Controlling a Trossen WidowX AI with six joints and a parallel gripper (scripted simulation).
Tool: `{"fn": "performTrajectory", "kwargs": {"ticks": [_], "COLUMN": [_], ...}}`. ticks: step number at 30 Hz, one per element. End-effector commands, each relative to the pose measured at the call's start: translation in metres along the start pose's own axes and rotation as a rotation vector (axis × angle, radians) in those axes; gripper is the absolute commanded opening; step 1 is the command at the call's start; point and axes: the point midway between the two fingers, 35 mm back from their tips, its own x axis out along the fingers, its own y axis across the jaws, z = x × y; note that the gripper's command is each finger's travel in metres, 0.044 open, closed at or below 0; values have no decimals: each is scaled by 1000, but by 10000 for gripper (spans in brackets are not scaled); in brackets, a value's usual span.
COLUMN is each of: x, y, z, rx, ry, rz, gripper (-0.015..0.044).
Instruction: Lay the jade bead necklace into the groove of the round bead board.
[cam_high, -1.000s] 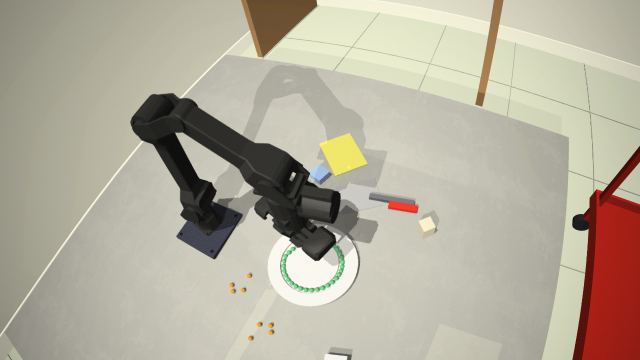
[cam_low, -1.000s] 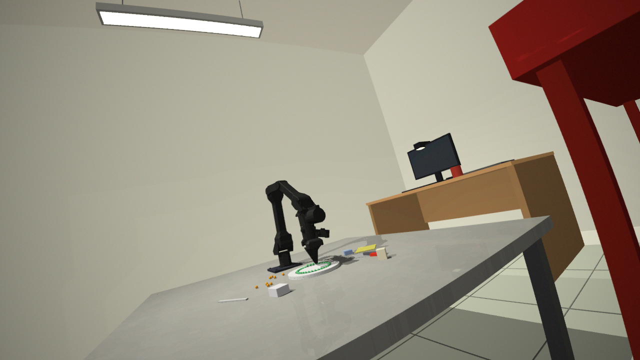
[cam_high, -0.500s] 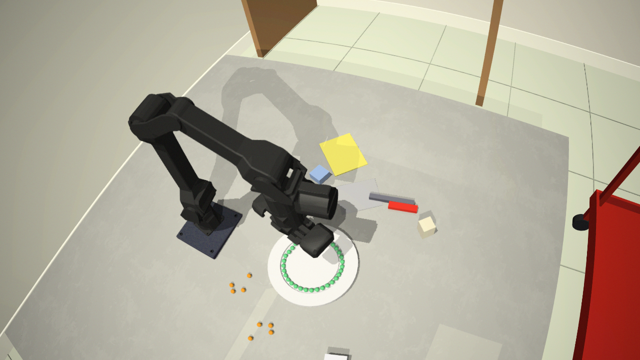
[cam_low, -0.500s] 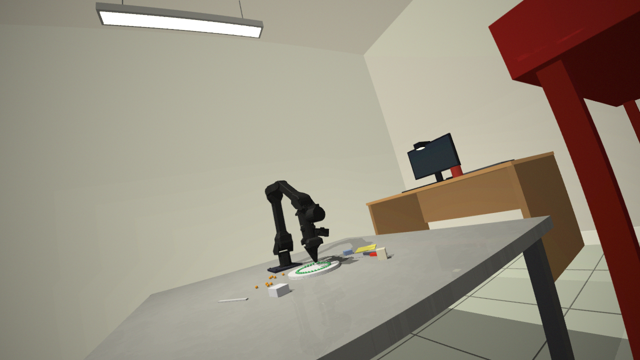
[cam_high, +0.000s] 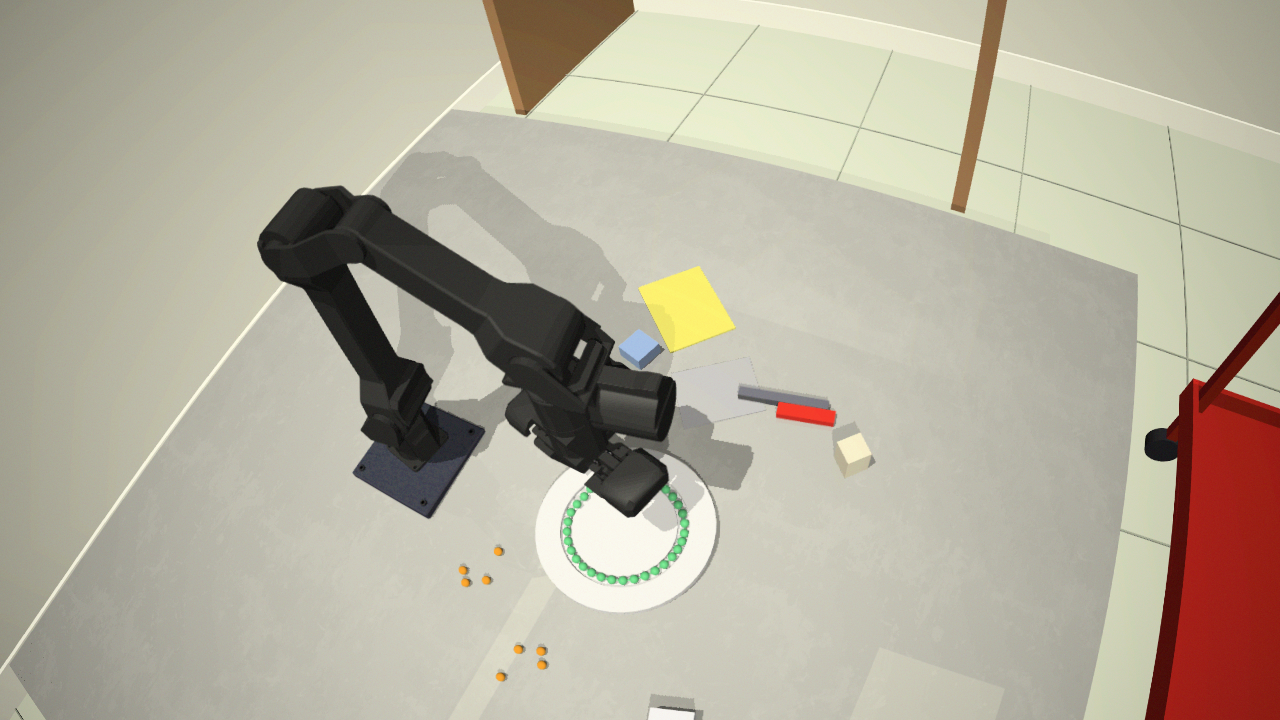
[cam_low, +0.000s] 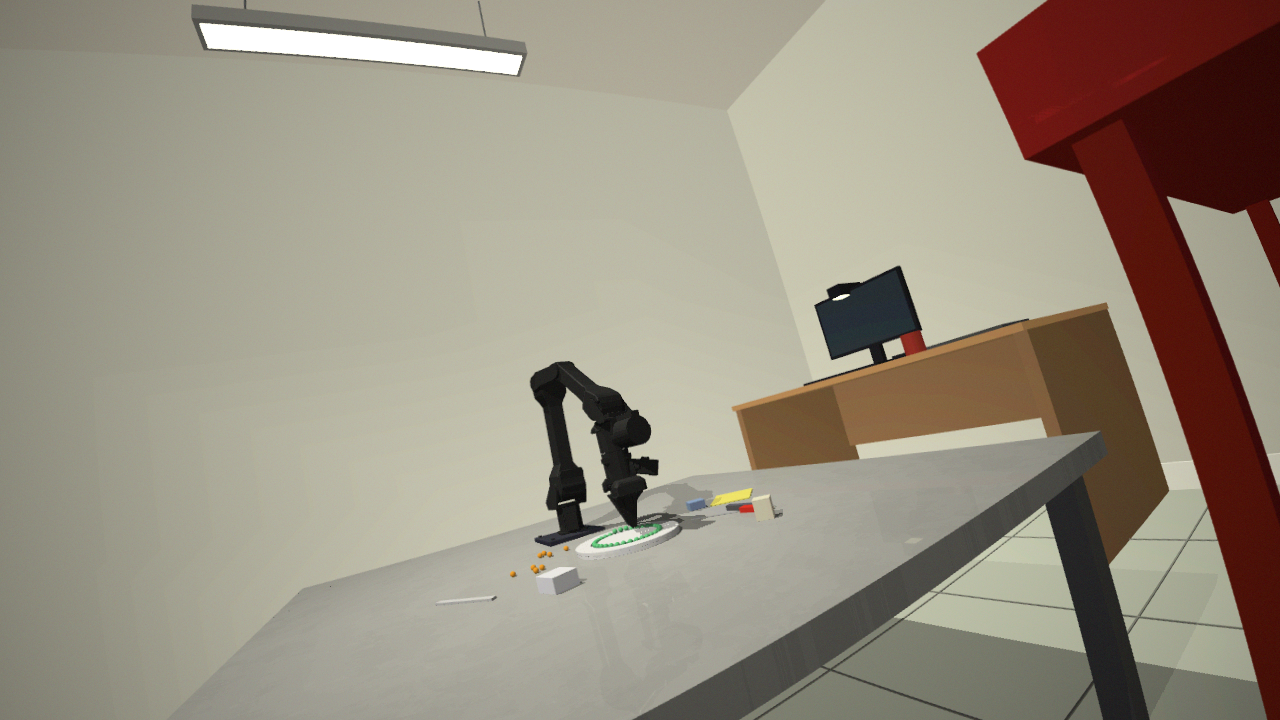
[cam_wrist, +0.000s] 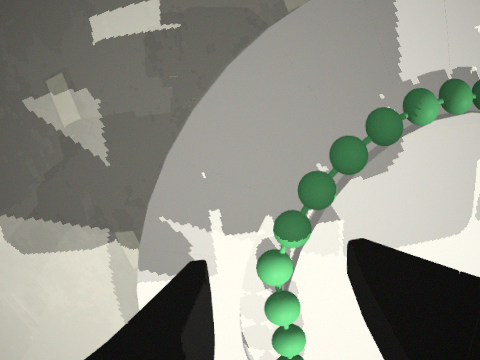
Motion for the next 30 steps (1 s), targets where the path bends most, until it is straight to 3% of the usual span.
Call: {"fn": "performTrajectory", "kwargs": {"ticks": [1, 7, 26, 30], "x": [0, -2, -5, -21], "y": [0, 0, 0, -1], "z": [0, 0, 0, -7], "rx": [0, 1, 6, -44], "ry": [0, 1, 4, 5], "rz": [0, 2, 3, 3], "gripper": [289, 440, 440, 335]}}
